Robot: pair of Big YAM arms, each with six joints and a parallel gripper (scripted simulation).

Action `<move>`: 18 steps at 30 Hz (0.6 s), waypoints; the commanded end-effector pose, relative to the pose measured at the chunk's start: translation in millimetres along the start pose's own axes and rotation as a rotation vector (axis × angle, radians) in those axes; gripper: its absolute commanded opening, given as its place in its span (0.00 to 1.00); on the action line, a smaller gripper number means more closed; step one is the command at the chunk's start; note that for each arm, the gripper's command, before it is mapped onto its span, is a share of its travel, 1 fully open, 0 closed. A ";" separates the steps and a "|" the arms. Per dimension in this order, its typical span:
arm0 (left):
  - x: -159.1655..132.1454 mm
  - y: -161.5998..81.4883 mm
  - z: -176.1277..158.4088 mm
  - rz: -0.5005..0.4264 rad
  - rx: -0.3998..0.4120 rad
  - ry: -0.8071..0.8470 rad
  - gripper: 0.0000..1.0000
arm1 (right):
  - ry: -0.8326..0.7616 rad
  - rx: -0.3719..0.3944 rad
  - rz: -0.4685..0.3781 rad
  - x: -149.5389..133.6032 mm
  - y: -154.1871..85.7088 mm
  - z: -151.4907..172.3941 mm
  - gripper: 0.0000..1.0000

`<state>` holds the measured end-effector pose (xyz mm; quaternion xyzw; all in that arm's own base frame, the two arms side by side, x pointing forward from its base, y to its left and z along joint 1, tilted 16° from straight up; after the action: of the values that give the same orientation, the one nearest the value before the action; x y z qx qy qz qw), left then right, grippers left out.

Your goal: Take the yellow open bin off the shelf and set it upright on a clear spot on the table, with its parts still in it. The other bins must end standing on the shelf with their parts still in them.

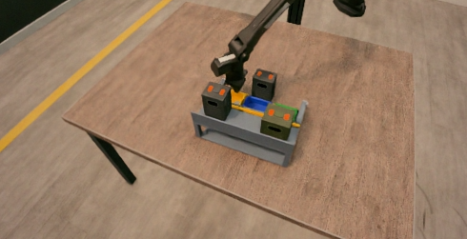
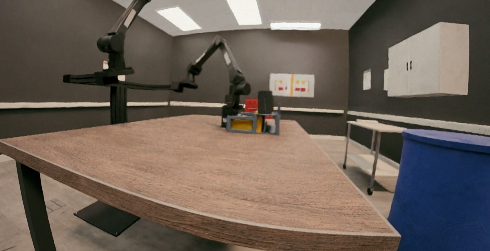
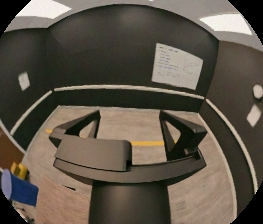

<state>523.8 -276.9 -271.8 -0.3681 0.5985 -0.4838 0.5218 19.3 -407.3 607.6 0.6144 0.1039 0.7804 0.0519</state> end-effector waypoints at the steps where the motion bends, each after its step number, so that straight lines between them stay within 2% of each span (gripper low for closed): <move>1: 8.3 28.5 -43.1 0.025 -0.091 0.038 0.00 | 0.011 0.004 -0.042 12.9 -6.6 0.0 1.00; 18: 8.2 30.4 -44.6 0.026 -0.095 0.039 0.00 | 0.011 0.004 -0.042 12.9 -6.6 0.0 1.00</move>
<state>523.6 -276.9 -271.8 -0.3681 0.5987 -0.4837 0.5216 19.3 -407.3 607.6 0.6144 0.1039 0.7804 0.0519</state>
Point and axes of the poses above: on each arm, the point where the finger pads meet when closed, its own y axis out along the fingers, its own z axis across the jaws, x = y × z, the point moved 3 cm from there along -y, back along the fingers, and after that the axes turned 14 degrees about y, right-handed, at the moved point
